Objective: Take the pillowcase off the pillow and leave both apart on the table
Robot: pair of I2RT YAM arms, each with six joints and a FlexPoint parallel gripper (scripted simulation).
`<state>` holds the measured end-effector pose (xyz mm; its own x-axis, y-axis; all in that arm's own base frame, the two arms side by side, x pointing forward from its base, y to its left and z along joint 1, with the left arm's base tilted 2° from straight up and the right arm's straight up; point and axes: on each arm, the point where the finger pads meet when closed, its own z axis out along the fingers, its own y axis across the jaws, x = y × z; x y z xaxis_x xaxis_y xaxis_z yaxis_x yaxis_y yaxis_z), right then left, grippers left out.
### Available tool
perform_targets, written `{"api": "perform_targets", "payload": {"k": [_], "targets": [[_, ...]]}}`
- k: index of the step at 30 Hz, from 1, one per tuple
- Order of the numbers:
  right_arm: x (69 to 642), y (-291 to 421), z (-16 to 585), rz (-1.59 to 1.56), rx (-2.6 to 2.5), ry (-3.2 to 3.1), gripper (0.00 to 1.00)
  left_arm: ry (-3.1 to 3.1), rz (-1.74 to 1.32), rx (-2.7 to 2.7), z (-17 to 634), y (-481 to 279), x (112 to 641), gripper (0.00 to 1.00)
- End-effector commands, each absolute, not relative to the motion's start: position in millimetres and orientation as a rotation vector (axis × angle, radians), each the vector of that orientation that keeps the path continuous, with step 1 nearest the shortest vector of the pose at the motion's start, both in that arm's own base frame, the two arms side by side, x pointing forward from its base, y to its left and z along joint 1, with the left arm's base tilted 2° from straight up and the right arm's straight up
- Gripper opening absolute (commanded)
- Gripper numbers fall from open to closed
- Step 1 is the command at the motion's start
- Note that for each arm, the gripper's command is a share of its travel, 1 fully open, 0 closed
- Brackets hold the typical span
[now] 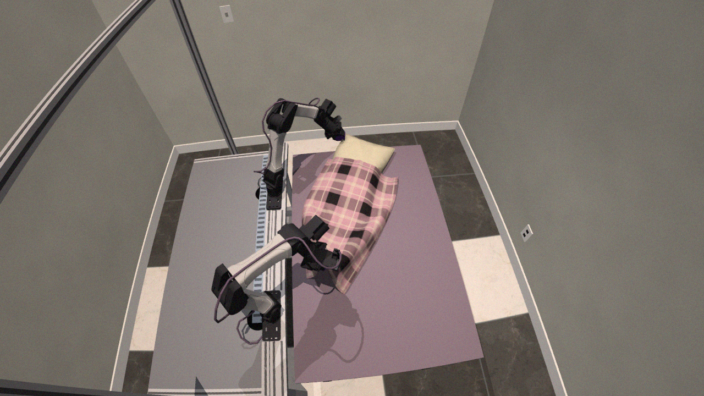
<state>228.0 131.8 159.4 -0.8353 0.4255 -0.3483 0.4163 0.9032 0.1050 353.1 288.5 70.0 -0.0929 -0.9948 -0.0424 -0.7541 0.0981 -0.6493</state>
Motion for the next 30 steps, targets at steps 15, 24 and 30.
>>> {"api": "perform_targets", "payload": {"k": [15, 24, 30], "targets": [[228, 125, 174, 0.037, 0.618, 2.680, 0.00, 1.875, -0.649, -1.647, 96, 296, 360, 0.00], [242, 140, 193, 0.092, 0.491, 2.689, 0.00, 1.875, -0.649, -1.647, 96, 296, 360, 0.00], [249, 144, 211, 0.142, 0.445, 2.654, 0.00, 1.875, -0.649, -1.647, 96, 296, 360, 0.00]]}}
